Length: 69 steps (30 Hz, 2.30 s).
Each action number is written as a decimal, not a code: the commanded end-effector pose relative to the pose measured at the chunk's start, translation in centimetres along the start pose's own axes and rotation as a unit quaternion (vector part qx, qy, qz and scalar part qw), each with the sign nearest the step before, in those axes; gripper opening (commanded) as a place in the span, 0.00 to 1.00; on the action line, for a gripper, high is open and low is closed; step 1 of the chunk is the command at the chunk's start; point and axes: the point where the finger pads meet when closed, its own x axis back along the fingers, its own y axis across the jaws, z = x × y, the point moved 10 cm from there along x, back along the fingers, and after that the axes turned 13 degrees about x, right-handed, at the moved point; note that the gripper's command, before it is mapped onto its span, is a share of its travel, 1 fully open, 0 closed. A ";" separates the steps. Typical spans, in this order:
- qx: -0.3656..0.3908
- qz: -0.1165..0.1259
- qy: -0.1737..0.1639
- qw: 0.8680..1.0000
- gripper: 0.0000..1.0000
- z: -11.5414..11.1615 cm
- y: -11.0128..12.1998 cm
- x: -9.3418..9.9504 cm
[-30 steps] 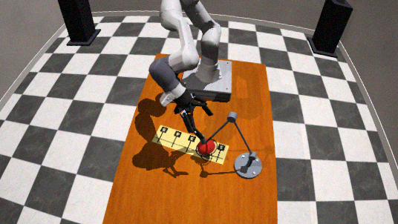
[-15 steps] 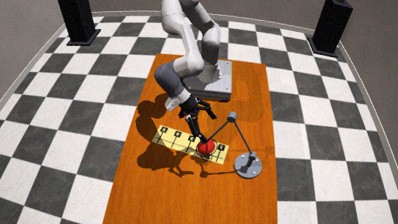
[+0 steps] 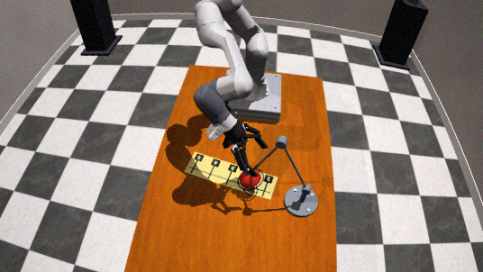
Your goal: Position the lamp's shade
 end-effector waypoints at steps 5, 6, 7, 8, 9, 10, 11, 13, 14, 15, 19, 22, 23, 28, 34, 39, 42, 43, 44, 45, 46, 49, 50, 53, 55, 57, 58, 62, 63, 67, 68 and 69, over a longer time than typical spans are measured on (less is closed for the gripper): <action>-0.006 0.011 0.001 1.000 1.00 0.2 -0.6 -0.3; -0.006 0.012 0.001 1.000 1.00 0.2 -0.7 -0.3; -0.006 0.013 0.001 1.000 1.00 0.3 -0.7 -0.3; -0.007 0.014 0.001 1.000 1.00 0.3 -0.8 -0.3; -0.007 0.015 0.001 1.000 1.00 0.3 -0.9 -0.4; -0.007 0.016 0.001 1.000 1.00 0.3 -0.9 -0.4; -0.008 0.017 0.001 1.000 1.00 0.3 -1.0 -0.4; -0.008 0.019 0.001 1.000 1.00 0.3 -1.1 -0.4; -0.008 0.020 0.001 1.000 1.00 0.4 -1.1 -0.5; -0.008 0.020 0.001 1.000 1.00 0.4 -1.1 -0.5; -0.008 0.019 0.001 1.000 0.10 0.4 -1.1 -0.5; -0.007 0.018 0.001 1.000 0.10 0.3 -1.0 -0.5; -0.007 0.017 0.001 1.000 0.10 0.3 -1.0 -0.5; -0.005 0.016 0.001 1.000 0.10 0.3 -0.9 -0.5; -0.005 0.015 0.002 1.000 0.10 0.3 -0.9 -0.5; -0.005 0.015 0.002 1.000 0.10 0.3 -0.9 -0.5; -0.005 0.016 0.002 1.000 0.10 0.3 -0.9 -0.5; -0.005 0.016 0.002 1.000 0.10 0.3 -0.9 -0.5; -0.005 0.016 0.002 1.000 0.10 0.3 -0.9 -0.5; -0.005 0.016 0.002 1.000 0.10 0.3 -0.9 -0.5; -0.005 0.016 0.002 1.000 0.10 0.3 -1.0 -0.5; -0.005 0.016 0.002 1.000 0.10 0.3 -1.0 -0.5; -0.005 0.016 0.002 1.000 0.10 0.3 -1.0 -0.5; -0.006 0.017 0.002 1.000 0.10 1.0 -0.8 -0.1; -0.006 0.017 0.001 1.000 0.10 1.4 -0.7 0.2; -0.006 0.018 0.001 1.000 0.10 1.9 -0.6 0.4; -0.007 0.018 0.001 1.000 0.10 2.1 -0.6 0.6; -0.008 0.019 0.001 1.000 0.10 3.0 -0.4 1.1; -0.008 0.019 0.001 1.000 0.10 3.2 -0.4 1.2; -0.008 0.020 0.001 1.000 0.10 3.6 -0.3 1.4; -0.008 0.019 0.001 1.000 0.10 3.8 -0.2 1.6; -0.008 0.019 0.000 1.000 0.10 4.0 -0.2 1.7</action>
